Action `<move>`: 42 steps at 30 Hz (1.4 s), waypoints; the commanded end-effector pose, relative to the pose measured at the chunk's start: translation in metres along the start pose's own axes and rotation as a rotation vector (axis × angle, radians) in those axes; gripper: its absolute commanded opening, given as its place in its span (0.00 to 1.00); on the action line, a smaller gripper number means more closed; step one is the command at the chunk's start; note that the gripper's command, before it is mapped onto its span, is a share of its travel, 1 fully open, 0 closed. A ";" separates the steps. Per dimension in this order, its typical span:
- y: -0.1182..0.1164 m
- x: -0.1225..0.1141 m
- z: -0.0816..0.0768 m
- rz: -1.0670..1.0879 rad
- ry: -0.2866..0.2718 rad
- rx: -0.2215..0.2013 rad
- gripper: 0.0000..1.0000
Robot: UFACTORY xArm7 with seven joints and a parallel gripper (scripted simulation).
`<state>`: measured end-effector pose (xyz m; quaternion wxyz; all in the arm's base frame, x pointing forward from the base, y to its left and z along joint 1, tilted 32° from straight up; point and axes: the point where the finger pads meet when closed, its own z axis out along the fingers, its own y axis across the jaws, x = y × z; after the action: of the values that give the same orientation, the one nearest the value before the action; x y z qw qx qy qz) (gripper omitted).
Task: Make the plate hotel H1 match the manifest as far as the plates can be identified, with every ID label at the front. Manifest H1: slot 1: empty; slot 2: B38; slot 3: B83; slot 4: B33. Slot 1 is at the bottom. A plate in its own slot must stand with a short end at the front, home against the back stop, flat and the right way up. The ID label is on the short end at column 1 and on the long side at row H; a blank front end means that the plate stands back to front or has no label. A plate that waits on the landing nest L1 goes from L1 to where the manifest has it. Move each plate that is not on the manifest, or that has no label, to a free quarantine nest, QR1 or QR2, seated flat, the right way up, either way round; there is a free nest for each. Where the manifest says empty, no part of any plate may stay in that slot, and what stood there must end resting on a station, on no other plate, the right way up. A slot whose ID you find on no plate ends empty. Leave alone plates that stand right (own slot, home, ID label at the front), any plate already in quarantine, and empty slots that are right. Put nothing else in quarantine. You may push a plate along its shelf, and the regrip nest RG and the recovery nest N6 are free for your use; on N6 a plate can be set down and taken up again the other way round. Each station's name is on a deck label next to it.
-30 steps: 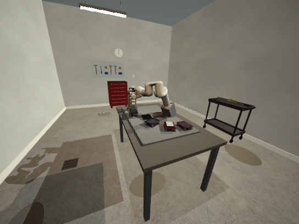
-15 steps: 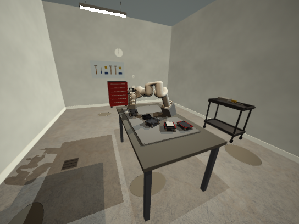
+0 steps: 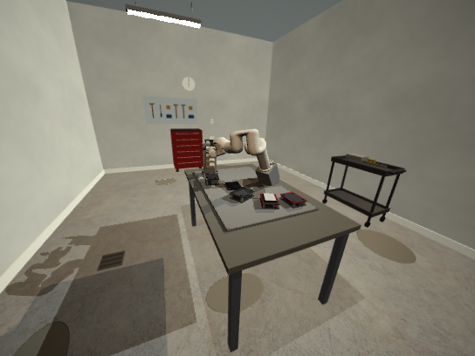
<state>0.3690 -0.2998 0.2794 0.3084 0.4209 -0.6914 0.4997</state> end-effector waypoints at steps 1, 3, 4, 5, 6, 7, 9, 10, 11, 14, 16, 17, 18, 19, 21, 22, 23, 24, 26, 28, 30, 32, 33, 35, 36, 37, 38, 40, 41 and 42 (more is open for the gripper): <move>0.000 0.001 0.000 0.003 0.001 -0.001 1.00; 0.000 0.001 0.000 0.003 0.001 -0.001 1.00; 0.000 0.001 0.000 0.003 0.001 -0.001 1.00; 0.000 0.001 0.000 0.003 0.001 -0.001 1.00; 0.000 0.001 0.000 0.003 0.001 -0.001 1.00; 0.000 0.001 0.000 0.003 0.001 -0.001 1.00; 0.000 0.001 0.000 0.003 0.001 -0.001 1.00; 0.000 0.001 0.000 0.003 0.001 -0.001 1.00; 0.000 0.001 0.000 0.003 0.001 -0.001 1.00; 0.000 0.001 0.000 0.003 0.001 -0.001 1.00; 0.000 0.001 0.000 0.003 0.001 -0.001 1.00; 0.000 0.001 0.000 0.003 0.001 -0.001 1.00; 0.000 0.001 0.000 0.003 0.001 -0.001 1.00; 0.000 0.001 0.000 0.003 0.001 -0.001 1.00; 0.000 0.001 0.000 0.003 0.001 -0.001 1.00; 0.000 0.001 0.000 0.003 0.001 -0.001 1.00; 0.000 0.001 0.000 0.003 0.001 -0.001 1.00; 0.000 0.001 0.000 0.003 0.001 -0.001 1.00; 0.000 0.001 -0.005 0.003 0.001 -0.001 1.00; 0.000 0.001 -0.010 0.003 0.001 -0.001 1.00; 0.000 0.001 -0.016 0.003 0.001 -0.001 1.00; 0.000 0.001 -0.021 0.003 0.000 -0.001 1.00; 0.000 0.001 -0.024 0.003 0.000 -0.001 1.00; 0.000 0.001 -0.029 0.003 0.000 -0.001 1.00; 0.000 0.001 -0.030 0.003 0.000 -0.001 1.00; 0.000 0.001 -0.030 0.003 0.000 -0.001 1.00; 0.000 0.001 -0.030 0.003 0.000 -0.001 1.00; 0.000 0.001 -0.030 0.003 0.000 -0.001 1.00; 0.000 0.001 -0.030 0.003 0.000 -0.001 1.00; 0.000 -0.001 -0.030 0.003 0.000 -0.001 1.00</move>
<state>0.3695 -0.2721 0.2883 0.3083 0.4211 -0.6912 0.4999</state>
